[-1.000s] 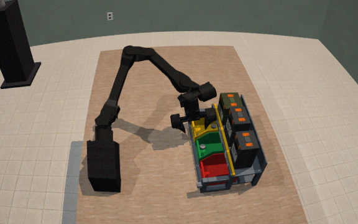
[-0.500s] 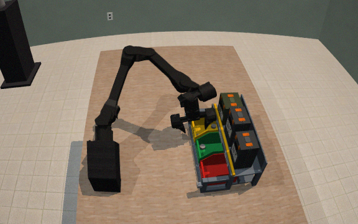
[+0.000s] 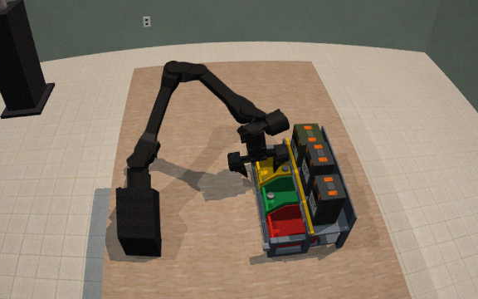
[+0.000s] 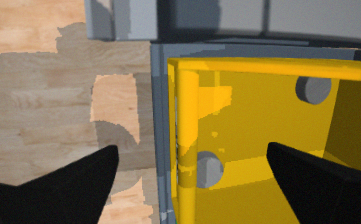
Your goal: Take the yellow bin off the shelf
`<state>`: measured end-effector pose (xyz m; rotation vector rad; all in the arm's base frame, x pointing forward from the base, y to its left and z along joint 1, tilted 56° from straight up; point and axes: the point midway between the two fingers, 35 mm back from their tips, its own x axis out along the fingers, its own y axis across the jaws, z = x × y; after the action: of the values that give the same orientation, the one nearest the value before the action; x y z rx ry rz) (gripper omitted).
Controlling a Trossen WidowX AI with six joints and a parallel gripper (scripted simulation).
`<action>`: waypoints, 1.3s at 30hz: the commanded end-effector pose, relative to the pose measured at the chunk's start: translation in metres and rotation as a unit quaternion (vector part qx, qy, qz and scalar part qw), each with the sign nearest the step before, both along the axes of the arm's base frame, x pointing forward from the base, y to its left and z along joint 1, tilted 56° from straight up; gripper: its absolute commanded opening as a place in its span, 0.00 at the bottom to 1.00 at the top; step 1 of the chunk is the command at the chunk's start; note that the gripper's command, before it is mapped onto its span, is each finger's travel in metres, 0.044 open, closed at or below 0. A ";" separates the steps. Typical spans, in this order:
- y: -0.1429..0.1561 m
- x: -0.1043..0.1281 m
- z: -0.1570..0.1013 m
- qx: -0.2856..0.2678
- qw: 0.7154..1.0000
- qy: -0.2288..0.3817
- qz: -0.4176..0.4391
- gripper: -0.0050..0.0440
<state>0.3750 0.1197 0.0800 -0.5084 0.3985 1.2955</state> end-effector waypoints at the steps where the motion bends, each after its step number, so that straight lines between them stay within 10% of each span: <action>1: -0.001 0.002 0.005 0.000 1.000 -0.008 0.000 0.97; 28: -0.001 0.002 0.006 0.000 1.000 -0.008 0.000 0.97; 29: -0.001 0.002 0.005 0.000 1.000 -0.007 -0.001 0.10; 39: -0.001 0.002 0.005 0.000 1.000 -0.007 -0.001 0.10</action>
<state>0.3750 0.1192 0.0802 -0.5082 0.3996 1.2958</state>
